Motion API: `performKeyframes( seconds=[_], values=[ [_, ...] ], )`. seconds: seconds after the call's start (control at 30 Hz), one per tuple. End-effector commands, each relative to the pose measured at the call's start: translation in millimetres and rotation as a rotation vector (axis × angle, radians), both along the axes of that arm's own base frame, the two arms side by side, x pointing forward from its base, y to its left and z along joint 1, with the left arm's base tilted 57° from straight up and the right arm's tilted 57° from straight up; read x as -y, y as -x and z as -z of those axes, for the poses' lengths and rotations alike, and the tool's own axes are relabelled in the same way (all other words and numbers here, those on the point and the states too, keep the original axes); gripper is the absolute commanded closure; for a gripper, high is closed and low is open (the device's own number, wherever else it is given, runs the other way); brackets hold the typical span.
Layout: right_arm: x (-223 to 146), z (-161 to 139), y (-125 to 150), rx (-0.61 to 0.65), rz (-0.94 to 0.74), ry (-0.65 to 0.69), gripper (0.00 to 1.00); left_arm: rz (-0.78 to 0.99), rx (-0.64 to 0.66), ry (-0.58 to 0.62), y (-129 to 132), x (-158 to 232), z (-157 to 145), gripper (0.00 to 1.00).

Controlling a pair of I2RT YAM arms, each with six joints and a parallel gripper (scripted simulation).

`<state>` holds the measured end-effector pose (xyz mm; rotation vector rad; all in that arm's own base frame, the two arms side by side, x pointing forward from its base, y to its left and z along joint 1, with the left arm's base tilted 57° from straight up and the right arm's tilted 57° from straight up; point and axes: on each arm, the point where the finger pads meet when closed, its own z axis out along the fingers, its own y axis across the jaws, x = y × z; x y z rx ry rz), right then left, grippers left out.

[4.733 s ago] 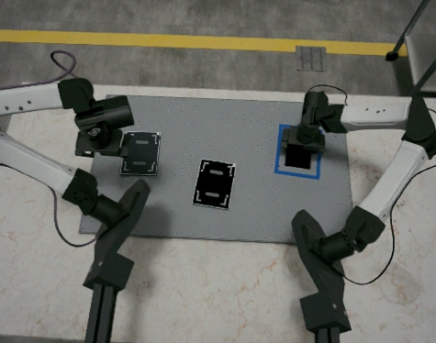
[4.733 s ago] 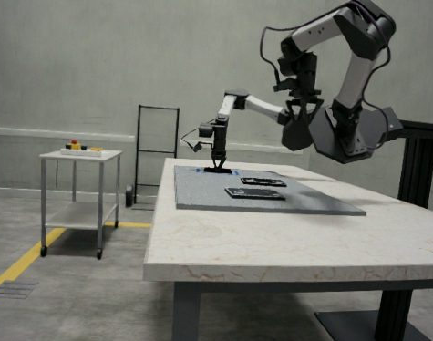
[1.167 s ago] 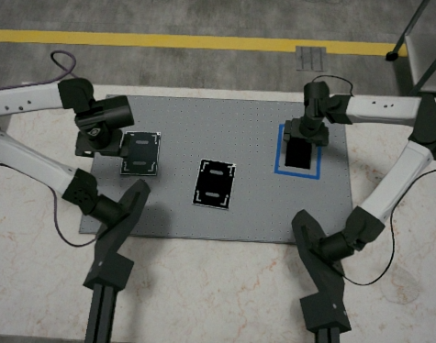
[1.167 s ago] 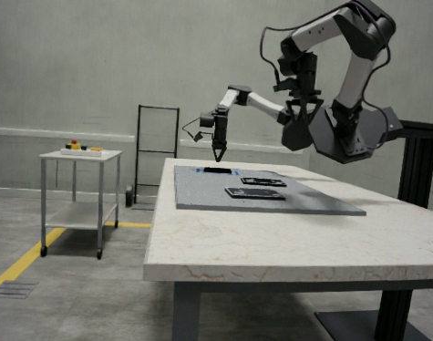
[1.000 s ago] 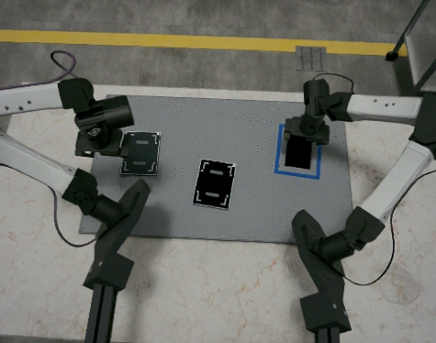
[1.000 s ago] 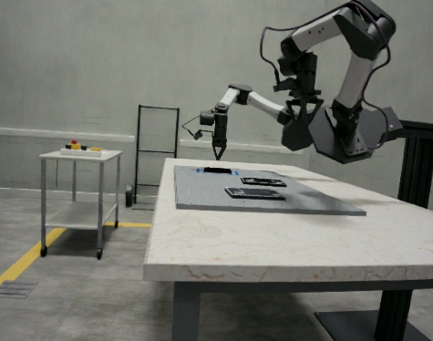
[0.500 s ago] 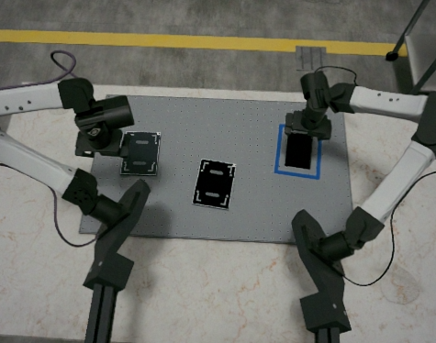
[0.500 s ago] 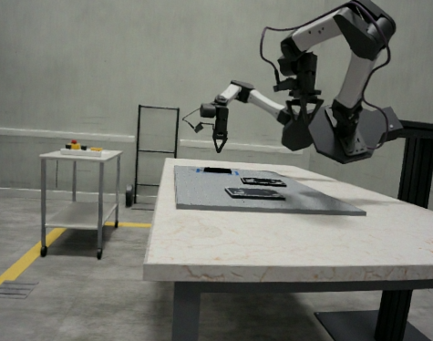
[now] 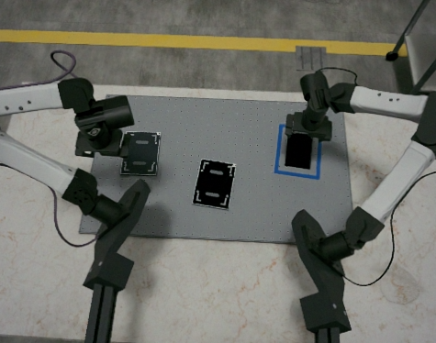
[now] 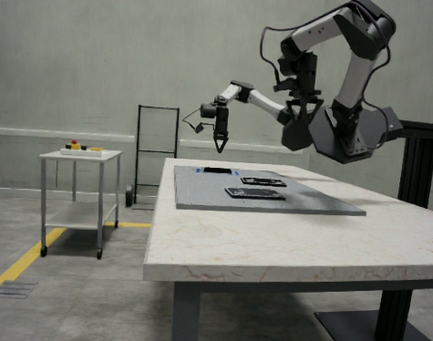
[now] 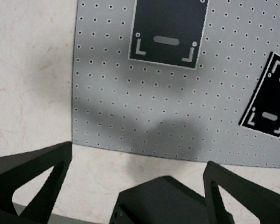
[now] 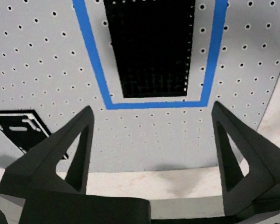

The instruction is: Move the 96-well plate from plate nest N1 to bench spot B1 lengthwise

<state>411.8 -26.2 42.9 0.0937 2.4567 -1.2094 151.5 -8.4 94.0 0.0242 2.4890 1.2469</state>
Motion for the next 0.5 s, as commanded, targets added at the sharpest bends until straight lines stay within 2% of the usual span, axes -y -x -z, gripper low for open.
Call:
performKeyframes(
  seconds=[0.0, 0.17, 0.2, 0.3, 0.47],
  values=[
    [-2, -3, 0, 0.004, -0.001, 0.0, 0.0, 0.0, -0.002, -0.002, 1, 1, -1, 0.0],
    [-2, -3, 0, 0.004, -0.001, 0.0, 0.0, 0.0, -0.002, -0.002, 1, 1, -1, 0.0],
    [-14, -12, 3, -0.019, -0.049, 0.017, 0.0, 0.0, -0.002, -0.002, 1, 1, -1, 0.0],
    [-15, -13, 20, -0.091, -0.09, 0.048, 0.0, 0.0, -0.002, -0.002, 1, 1, -1, 0.0],
    [-21, -18, 44, -0.081, -0.081, 0.041, 0.0, 0.0, -0.002, -0.002, 1, 1, -1, 0.0]
  ],
)
